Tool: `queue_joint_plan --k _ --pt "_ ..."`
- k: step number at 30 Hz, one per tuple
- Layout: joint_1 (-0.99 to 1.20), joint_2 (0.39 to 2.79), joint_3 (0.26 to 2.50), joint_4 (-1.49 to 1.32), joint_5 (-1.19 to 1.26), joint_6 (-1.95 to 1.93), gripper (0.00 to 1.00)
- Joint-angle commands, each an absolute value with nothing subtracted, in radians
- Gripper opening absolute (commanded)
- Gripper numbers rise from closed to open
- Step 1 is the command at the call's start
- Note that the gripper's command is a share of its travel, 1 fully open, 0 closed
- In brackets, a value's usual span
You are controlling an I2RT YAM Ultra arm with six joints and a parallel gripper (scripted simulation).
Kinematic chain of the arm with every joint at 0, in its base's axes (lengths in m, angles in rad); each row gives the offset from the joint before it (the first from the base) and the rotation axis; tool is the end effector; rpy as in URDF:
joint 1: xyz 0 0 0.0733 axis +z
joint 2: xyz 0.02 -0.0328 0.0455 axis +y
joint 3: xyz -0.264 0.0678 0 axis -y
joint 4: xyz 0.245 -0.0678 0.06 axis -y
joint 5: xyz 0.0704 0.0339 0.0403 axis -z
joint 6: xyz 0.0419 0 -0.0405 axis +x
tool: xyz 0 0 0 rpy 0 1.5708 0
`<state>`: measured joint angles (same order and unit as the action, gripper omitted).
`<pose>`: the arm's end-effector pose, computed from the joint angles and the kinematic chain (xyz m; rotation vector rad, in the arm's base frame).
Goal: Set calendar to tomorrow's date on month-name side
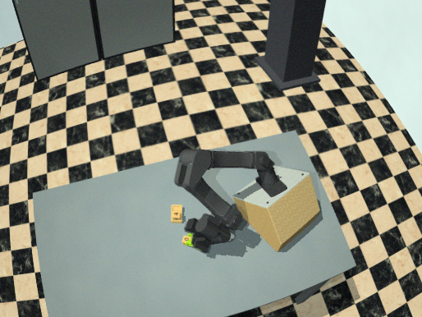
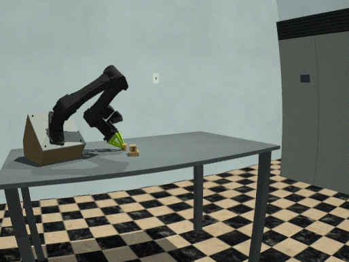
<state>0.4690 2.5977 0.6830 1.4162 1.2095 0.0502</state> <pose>0.2799 0.0991 -0.0364 0.3270 1.7943 -0.8696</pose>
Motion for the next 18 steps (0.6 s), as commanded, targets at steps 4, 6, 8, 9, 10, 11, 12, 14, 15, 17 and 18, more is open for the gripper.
queue_joint_plan --k 4,6,8,9,10,11,12,14,15,17,18 --pt "0.51 2.524 0.65 1.34 1.236 0.09 0.26" --pt "0.528 2.488 0.652 1.285 1.252 0.117 0.26" --pt "0.547 2.447 0.638 1.218 1.268 0.151 0.26" --pt "0.557 2.426 0.635 1.181 1.277 0.17 0.26" --pt "0.567 2.405 0.647 1.143 1.285 0.189 0.26" --pt "0.577 2.384 0.653 1.104 1.292 0.209 0.26" --pt "0.586 2.364 0.654 1.064 1.3 0.229 0.26" --pt "0.586 2.364 0.654 1.064 1.3 0.229 0.26" --pt "0.595 2.346 0.661 1.026 1.306 0.249 0.26" --pt "0.61 2.312 0.679 0.954 1.318 0.287 0.26" --pt "0.616 2.298 0.681 0.922 1.323 0.304 0.26"
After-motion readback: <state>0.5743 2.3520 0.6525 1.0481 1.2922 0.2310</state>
